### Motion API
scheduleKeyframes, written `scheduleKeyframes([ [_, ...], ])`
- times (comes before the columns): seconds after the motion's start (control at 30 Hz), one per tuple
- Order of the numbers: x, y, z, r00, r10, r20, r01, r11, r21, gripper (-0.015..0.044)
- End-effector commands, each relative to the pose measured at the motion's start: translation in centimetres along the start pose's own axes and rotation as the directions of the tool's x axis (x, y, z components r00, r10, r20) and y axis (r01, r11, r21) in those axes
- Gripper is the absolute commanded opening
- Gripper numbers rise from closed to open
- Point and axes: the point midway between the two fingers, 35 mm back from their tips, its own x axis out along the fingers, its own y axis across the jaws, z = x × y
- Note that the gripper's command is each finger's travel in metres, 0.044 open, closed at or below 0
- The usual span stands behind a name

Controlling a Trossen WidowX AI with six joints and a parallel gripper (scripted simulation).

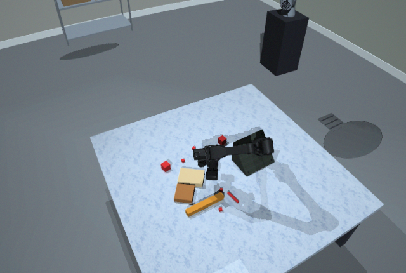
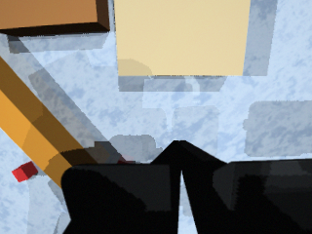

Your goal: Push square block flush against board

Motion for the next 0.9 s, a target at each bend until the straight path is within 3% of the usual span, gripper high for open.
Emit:
scheduleKeyframes([
  [0.0, -0.2, -0.4, 1.3, 1.000, -0.003, 0.004, 0.003, 0.995, -0.101, 0.0000],
  [0.43, -0.5, -2.2, 5.4, 1.000, -0.010, 0.009, 0.013, 0.858, -0.513, 0.0000],
  [0.87, -0.7, -4.6, 9.3, 1.000, -0.014, 0.009, 0.015, 0.549, -0.835, 0.0000],
])
